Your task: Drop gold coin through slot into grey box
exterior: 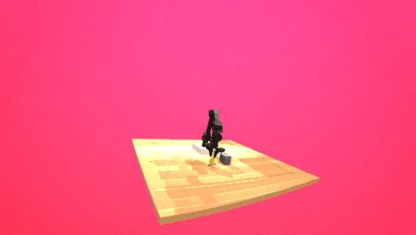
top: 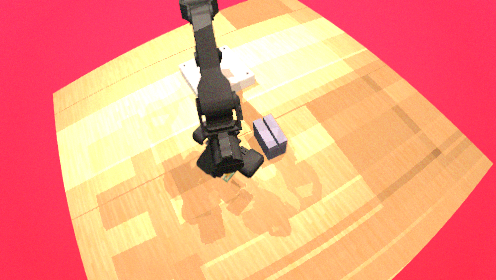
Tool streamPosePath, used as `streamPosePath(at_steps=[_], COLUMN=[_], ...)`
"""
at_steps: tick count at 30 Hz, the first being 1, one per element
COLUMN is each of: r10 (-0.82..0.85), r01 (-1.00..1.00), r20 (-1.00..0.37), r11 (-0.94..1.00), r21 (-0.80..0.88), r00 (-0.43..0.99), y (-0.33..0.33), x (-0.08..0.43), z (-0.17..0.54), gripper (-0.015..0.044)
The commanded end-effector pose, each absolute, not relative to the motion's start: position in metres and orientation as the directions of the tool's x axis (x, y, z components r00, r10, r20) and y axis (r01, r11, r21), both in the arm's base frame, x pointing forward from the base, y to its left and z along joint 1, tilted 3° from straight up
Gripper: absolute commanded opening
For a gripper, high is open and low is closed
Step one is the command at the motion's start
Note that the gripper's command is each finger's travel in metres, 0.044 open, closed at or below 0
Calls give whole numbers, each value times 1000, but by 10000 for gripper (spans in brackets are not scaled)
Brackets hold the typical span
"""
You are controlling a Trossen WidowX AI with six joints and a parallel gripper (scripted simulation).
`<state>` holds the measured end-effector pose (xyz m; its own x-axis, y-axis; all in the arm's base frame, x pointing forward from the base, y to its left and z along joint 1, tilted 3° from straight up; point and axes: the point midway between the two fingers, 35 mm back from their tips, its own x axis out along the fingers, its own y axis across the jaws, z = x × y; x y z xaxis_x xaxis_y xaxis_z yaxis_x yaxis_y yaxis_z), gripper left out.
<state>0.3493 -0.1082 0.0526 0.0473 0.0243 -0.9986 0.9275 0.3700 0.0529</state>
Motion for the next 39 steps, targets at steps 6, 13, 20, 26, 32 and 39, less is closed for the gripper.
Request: streamPosePath(at_steps=[6,13,20,26,32,39], r10=[31,31,32,32,32,32], r01=[927,928,928,928,928,928], r20=[-999,-999,-999,-998,-998,-998], r11=[371,370,369,368,368,368], r21=[50,51,52,53,53,53], r00=[42,43,44,45,45,45], y=[-107,-106,-105,-105,-105,-105], x=[350,351,351,351,351,351], z=[36,24,13,4,4,4], gripper=[161,161,161,161,29,0])
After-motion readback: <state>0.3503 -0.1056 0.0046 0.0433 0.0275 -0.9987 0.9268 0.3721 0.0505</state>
